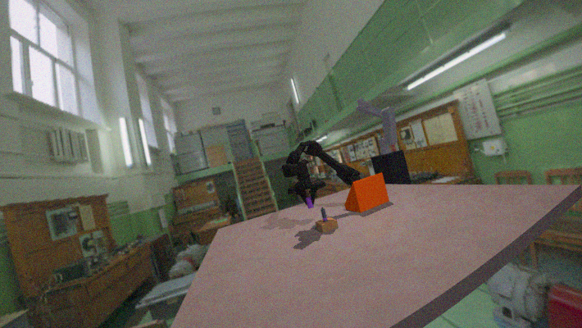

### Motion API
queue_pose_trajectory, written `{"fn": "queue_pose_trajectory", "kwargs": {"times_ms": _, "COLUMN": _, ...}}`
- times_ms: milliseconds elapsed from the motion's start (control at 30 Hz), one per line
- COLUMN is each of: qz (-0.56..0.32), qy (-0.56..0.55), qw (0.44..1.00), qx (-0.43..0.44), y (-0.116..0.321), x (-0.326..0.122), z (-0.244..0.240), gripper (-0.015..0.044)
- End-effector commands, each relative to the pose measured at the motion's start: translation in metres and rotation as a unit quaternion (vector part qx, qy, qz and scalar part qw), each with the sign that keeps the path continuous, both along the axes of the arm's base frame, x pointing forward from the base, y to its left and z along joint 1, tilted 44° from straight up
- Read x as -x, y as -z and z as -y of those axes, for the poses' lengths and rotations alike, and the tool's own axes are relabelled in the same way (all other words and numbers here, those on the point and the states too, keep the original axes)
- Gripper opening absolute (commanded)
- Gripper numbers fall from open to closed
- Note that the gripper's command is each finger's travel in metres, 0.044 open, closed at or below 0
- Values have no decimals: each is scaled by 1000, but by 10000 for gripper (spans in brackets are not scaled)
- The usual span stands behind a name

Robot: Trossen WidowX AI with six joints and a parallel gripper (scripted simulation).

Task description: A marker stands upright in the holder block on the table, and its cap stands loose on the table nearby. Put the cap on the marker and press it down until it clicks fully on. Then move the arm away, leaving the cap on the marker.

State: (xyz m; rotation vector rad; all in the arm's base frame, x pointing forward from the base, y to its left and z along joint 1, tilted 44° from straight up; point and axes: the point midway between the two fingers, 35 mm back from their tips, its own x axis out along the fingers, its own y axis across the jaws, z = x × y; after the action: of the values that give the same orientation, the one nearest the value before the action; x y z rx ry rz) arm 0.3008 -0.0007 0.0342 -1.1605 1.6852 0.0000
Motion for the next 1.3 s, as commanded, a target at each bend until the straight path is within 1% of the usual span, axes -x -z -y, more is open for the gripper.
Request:
{"fn": "queue_pose_trajectory", "kwargs": {"times_ms": 0, "qz": -3, "qy": 2, "qw": 1000, "qx": -1, "y": 7, "x": 0, "z": -11, "gripper": 0}}
{"fn": "queue_pose_trajectory", "kwargs": {"times_ms": 700, "qz": 9, "qy": 28, "qw": 1000, "qx": 5, "y": 43, "x": 15, "z": -82, "gripper": 0}}
{"fn": "queue_pose_trajectory", "kwargs": {"times_ms": 1267, "qz": 9, "qy": 28, "qw": 1000, "qx": 5, "y": 57, "x": 15, "z": -71, "gripper": 0}}
